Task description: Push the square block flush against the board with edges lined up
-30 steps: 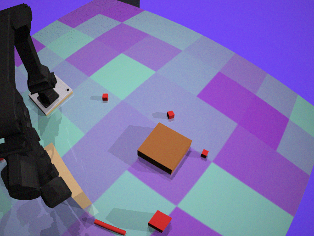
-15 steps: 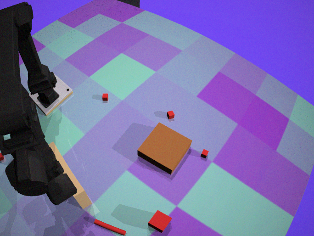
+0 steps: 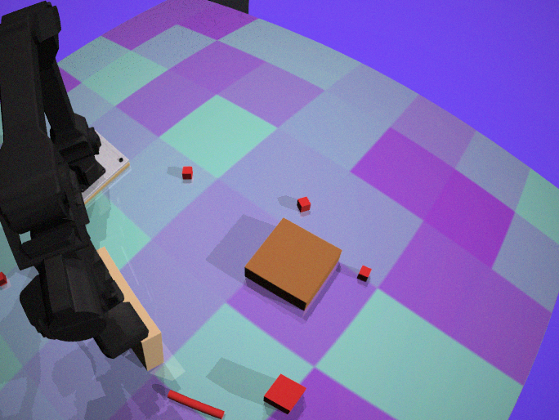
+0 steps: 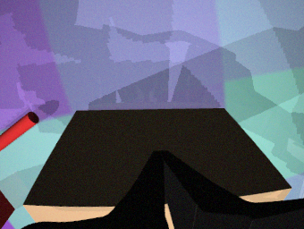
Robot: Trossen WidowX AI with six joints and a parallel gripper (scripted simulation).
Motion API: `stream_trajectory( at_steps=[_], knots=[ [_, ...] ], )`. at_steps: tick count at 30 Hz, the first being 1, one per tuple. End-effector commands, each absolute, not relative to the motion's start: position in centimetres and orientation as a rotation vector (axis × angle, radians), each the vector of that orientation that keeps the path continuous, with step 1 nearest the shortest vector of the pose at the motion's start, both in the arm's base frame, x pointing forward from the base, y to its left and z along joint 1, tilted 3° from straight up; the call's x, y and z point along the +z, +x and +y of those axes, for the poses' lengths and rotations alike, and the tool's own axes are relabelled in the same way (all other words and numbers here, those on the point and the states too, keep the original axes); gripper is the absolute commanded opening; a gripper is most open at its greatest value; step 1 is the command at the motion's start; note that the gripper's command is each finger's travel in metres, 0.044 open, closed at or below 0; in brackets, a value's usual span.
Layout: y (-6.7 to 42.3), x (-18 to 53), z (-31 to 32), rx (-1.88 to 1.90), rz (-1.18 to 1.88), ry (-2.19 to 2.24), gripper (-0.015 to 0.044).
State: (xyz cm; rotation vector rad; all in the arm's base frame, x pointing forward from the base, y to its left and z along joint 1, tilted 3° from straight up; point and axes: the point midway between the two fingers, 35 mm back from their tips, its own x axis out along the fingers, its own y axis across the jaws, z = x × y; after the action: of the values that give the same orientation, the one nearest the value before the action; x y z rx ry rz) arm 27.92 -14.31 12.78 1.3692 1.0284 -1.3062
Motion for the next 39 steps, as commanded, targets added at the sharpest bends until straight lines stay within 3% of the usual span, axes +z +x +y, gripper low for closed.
stream_trajectory(
  at_steps=[1, 19, 39],
  knots=[
    [28.0, 12.7, -13.8, -1.307, 1.028, 1.370, 0.0000],
    [28.3, 12.7, -12.2, -1.306, 1.029, 1.371, 0.0000],
    [27.8, 12.7, -15.0, -1.307, 1.027, 1.369, 0.0000]
  ],
)
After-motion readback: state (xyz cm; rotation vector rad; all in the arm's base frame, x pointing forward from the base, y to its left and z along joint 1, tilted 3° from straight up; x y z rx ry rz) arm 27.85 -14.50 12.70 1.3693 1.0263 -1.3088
